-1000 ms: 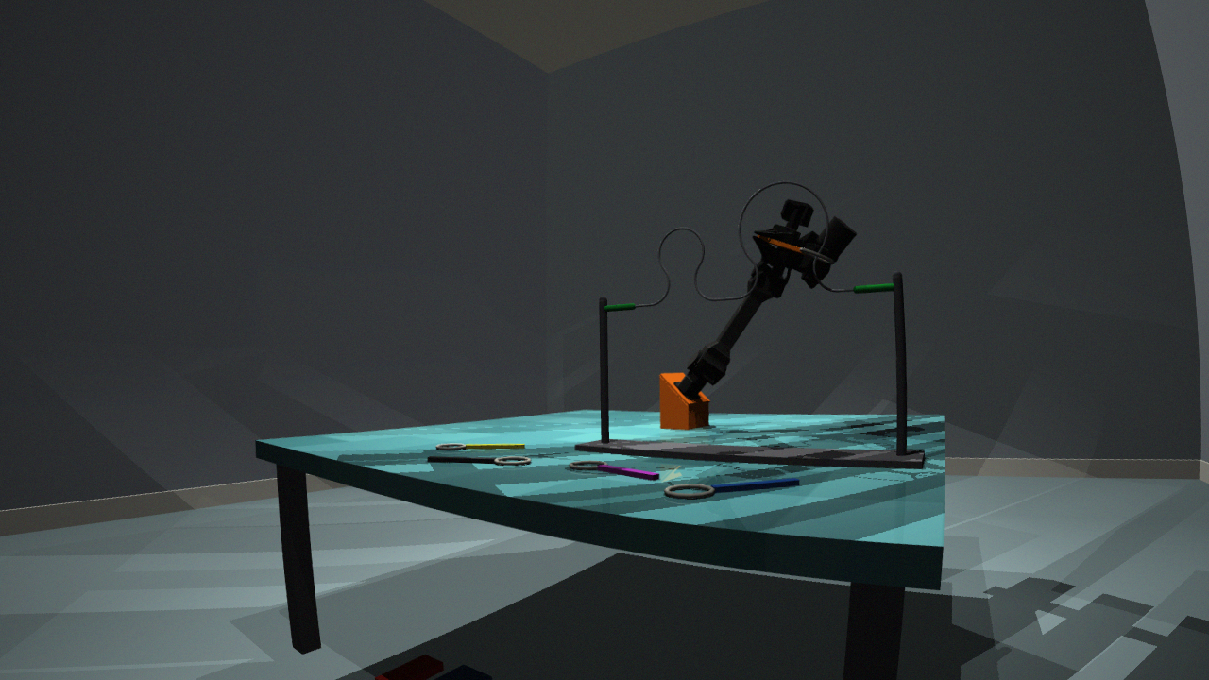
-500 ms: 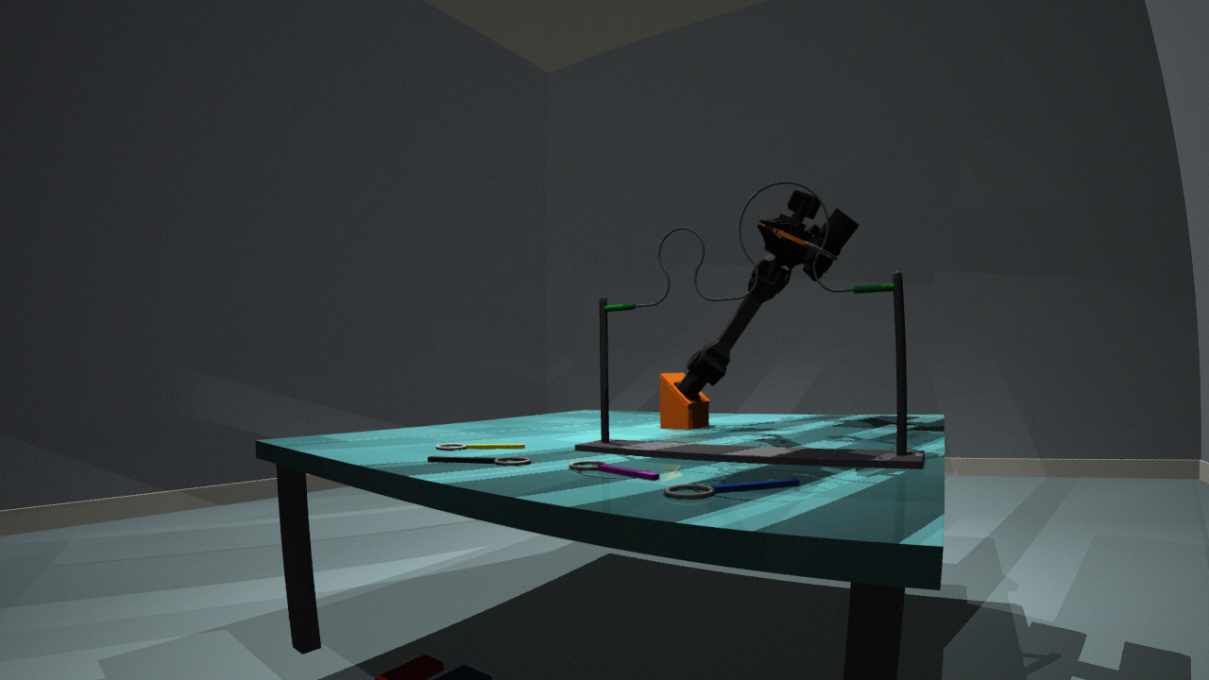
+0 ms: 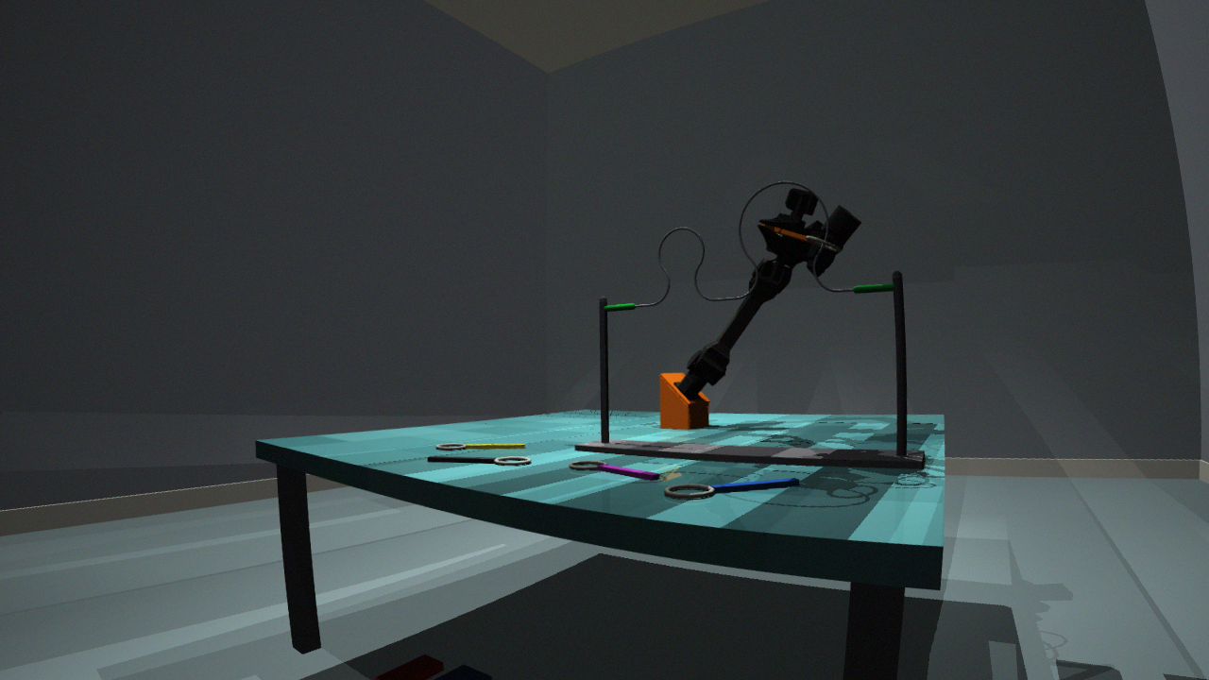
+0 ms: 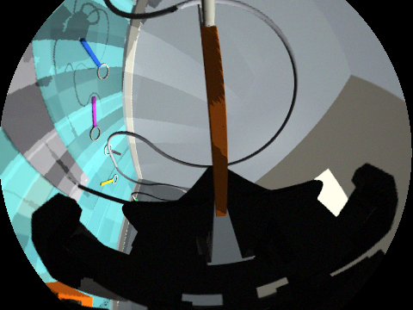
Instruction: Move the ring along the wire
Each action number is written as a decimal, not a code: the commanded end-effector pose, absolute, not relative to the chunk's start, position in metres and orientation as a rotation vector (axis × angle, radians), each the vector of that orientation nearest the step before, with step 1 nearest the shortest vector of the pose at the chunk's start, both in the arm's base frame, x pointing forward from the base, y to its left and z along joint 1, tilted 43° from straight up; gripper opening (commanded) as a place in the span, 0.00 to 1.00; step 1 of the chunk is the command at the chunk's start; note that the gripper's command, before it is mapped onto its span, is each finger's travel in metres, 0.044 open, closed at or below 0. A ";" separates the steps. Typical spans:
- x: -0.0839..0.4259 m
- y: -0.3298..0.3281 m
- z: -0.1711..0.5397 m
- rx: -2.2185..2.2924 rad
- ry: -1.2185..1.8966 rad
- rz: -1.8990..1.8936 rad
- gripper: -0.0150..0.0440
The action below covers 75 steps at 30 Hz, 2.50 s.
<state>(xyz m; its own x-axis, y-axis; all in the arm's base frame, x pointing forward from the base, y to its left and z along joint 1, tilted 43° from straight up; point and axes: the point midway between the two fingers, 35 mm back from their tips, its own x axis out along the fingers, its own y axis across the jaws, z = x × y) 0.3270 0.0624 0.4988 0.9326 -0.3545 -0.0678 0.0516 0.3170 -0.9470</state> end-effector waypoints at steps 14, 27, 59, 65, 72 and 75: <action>0.327 0.065 0.496 -1.034 0.298 -0.223 0.00; 0.327 0.068 0.491 -0.880 0.313 -0.179 0.00; 0.327 0.079 0.481 -0.491 0.342 -0.062 0.00; 0.327 0.082 0.480 -0.418 0.346 -0.040 0.00; 0.327 0.085 0.479 -0.333 0.349 -0.014 0.00; 0.327 0.086 0.478 -0.296 0.350 -0.003 0.00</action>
